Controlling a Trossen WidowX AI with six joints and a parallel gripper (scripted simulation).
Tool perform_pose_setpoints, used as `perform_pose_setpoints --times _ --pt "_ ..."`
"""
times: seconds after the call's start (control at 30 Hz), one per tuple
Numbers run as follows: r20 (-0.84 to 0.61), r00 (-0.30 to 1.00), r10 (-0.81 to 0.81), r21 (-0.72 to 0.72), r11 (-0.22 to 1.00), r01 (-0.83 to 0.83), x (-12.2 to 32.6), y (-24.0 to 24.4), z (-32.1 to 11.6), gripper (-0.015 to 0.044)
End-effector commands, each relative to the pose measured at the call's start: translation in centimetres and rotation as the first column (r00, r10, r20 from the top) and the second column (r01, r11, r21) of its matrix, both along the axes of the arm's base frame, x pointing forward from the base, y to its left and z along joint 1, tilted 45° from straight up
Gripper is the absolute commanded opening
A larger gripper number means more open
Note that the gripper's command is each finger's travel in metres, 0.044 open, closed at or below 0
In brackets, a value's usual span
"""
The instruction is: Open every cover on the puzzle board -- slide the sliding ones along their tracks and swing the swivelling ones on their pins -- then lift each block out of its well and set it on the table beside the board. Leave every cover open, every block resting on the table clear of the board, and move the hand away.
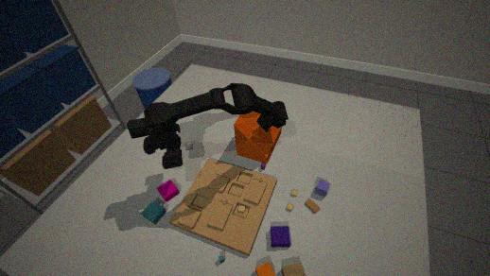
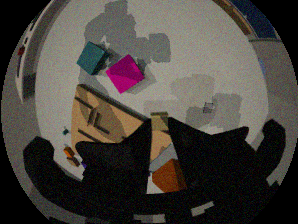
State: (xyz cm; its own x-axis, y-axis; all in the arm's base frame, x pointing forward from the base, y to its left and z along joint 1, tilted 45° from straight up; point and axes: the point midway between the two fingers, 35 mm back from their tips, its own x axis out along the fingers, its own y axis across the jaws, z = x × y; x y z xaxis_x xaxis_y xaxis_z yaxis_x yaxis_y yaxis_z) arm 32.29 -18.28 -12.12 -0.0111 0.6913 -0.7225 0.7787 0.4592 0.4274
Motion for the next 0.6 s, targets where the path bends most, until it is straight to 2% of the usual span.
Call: perform_pose_setpoints --times 0.0,0.57 --pt "0.001 1.0 0.006 -0.002 1.0 -0.006 -0.9 -0.7 -0.8 0.008" --pt "0.001 1.0 0.006 0.0 1.0 -0.006 -1.4 0.0 -2.8 0.008"
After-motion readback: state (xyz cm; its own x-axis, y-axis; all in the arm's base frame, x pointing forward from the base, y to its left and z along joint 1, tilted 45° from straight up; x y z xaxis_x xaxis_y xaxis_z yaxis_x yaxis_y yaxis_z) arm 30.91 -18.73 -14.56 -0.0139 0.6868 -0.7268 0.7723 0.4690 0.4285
